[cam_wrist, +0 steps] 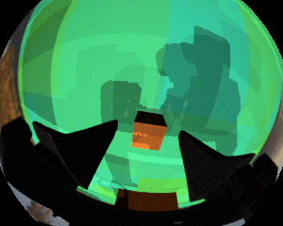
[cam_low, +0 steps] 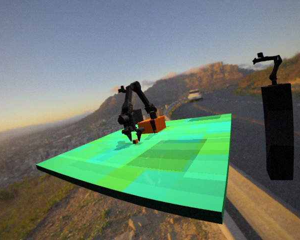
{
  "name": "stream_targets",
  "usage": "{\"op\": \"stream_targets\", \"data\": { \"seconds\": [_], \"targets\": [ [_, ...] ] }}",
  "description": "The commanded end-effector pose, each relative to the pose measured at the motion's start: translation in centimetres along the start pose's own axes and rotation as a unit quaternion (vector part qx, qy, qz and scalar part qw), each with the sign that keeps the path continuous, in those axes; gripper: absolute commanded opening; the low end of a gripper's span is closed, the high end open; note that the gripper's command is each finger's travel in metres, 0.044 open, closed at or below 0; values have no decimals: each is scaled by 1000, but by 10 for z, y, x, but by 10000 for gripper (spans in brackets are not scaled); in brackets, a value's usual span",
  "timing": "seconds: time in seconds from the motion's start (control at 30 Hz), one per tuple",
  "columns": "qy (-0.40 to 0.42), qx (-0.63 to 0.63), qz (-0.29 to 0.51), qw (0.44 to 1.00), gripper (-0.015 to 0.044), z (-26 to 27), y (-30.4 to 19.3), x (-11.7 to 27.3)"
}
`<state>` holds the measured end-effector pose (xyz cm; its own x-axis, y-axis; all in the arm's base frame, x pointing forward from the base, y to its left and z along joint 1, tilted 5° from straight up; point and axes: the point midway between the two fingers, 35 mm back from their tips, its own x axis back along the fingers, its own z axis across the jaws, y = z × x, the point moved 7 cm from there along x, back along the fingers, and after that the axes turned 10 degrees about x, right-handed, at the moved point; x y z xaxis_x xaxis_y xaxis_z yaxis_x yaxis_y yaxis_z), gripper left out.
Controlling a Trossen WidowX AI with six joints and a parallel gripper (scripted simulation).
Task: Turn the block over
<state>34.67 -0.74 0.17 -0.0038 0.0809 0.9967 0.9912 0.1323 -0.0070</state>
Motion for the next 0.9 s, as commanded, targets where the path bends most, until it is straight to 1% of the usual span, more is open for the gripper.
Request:
{"op": "stream_targets", "data": {
  "seconds": [0.0,0.17,0.67,0.7,0.87],
  "targets": [
    [3,2,0,1000,256,1,0,-1],
    [3,2,0,1000,125,1,0,-1],
    [3,2,0,1000,25,1,0,-1],
    [3,2,0,1000,0,1,0,0],
    [3,2,0,1000,0,0,0,25]
  ]
}}
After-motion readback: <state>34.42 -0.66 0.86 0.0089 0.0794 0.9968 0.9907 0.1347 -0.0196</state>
